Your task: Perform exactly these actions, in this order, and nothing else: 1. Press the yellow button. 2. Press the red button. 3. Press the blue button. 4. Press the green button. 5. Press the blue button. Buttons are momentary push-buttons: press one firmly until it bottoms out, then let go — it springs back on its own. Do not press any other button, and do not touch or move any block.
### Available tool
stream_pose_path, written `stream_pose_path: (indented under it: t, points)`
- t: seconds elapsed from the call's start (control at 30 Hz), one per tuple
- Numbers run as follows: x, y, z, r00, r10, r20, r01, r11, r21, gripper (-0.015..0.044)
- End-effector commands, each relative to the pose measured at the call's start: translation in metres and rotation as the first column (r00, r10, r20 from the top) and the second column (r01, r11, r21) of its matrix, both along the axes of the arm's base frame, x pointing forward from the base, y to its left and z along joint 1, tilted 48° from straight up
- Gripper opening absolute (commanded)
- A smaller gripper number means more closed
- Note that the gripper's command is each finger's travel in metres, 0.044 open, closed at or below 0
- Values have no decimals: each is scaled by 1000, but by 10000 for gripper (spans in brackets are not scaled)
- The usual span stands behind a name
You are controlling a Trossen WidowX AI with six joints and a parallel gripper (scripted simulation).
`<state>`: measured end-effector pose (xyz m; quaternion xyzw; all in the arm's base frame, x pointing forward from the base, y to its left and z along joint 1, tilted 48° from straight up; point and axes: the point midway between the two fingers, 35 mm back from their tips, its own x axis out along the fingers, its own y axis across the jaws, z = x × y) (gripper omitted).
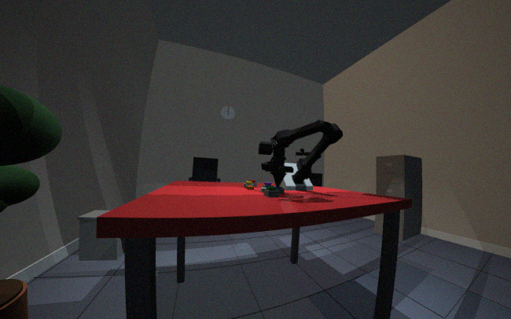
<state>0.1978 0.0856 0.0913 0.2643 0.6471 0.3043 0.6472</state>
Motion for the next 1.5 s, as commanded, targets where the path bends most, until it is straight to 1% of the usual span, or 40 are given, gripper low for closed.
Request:
stream_pose_path:
  t: [0.0, 0.27, 0.4, 0.53, 0.7, 0.83, 0.93, 1.07, 1.17, 1.3, 1.47]
  points:
    - [-1, 1, 0, 1000, 0, -6, 0, 1000, 5, 20]
    - [0, -1, 1, 1000, 0, 0, 0, 1000, 0, 20]
    - [0, -23, 21, 1000, 0, -7, 0, 1000, 3, 20]
    - [1, -30, 28, 1000, -9, -10, 9, 1000, 0, 20]
    - [1, -68, 63, 998, -62, -32, 62, 998, -11, 20]
    - [2, -69, 65, 997, -63, -32, 63, 998, -11, 20]
    - [26, -58, 82, 999, -50, -21, 50, 999, -15, 20]
    - [61, -27, 113, 1000, -22, -4, 22, 1000, -2, 20]
    - [72, -12, 124, 1000, -9, 0, 9, 1000, 9, 20]
    - [72, -7, 119, 1000, -8, 0, 8, 1000, 7, 20]
    - [70, 32, 85, 1000, 0, -2, 0, 1000, 6, 20]
